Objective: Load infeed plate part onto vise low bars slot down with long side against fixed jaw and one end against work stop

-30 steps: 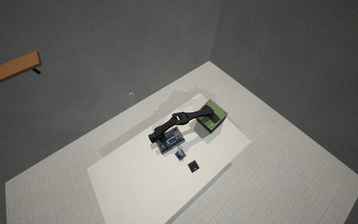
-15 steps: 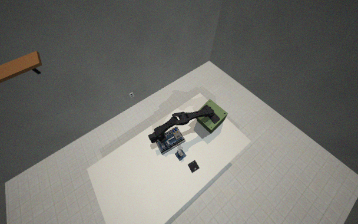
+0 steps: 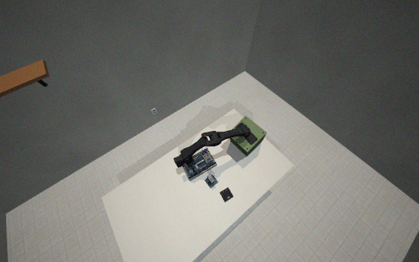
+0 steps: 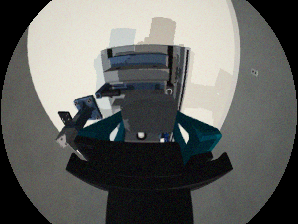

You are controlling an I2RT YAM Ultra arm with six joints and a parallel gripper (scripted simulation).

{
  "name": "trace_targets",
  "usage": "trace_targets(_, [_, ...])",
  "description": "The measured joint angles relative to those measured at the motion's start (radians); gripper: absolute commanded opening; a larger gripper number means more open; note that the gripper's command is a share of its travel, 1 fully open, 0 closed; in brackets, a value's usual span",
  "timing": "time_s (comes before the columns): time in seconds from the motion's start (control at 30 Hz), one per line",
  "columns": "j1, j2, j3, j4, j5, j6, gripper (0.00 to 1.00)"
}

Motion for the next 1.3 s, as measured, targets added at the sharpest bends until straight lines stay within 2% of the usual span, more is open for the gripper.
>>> trace_targets(1.3, [0.002, 0.01, 0.021, -0.003, 0.0, 0.0, 0.0])
